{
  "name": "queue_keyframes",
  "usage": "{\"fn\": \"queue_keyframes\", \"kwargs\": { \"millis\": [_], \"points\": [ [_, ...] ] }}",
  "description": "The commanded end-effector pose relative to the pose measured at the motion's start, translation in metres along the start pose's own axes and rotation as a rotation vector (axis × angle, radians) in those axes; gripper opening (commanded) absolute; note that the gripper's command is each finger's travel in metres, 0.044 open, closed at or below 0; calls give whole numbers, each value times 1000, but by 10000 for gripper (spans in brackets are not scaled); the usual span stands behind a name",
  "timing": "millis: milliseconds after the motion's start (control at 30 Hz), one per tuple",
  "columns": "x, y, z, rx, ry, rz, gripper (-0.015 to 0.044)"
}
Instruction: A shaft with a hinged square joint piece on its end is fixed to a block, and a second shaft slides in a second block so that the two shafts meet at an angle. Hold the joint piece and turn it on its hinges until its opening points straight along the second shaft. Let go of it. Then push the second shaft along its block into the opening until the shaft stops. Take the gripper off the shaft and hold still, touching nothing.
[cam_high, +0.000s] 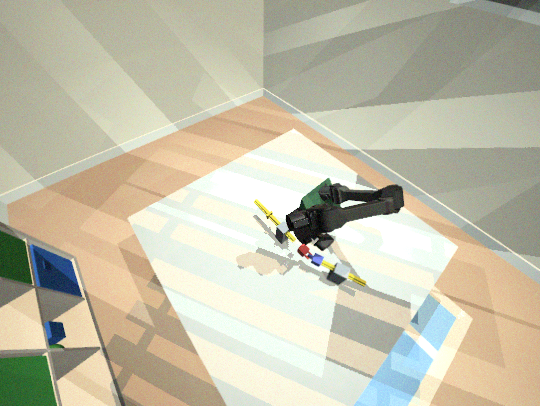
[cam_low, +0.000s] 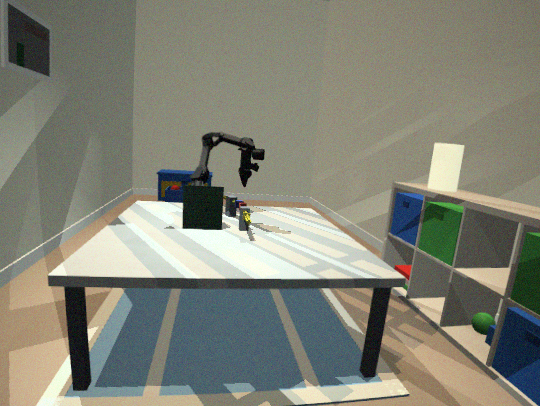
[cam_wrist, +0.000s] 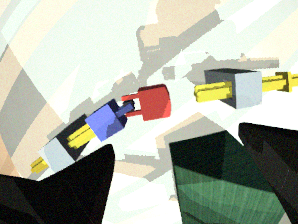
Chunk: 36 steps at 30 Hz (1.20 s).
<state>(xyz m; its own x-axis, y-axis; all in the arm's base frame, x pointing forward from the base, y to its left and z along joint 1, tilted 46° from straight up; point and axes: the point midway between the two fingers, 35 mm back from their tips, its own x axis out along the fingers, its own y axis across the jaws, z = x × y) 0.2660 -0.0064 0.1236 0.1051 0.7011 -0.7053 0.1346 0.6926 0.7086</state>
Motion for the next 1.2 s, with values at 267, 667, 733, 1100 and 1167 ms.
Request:
{"fn": "queue_keyframes", "kwargs": {
  "millis": [267,667,733,1100,1167],
  "points": [
    [7,-11,2,172,33,53,440],
    [22,-34,5,551,114,163,440],
    [25,-38,5,615,129,181,440],
    [38,-58,5,964,220,275,440],
    [40,-62,5,1028,238,291,440]
  ]
}}
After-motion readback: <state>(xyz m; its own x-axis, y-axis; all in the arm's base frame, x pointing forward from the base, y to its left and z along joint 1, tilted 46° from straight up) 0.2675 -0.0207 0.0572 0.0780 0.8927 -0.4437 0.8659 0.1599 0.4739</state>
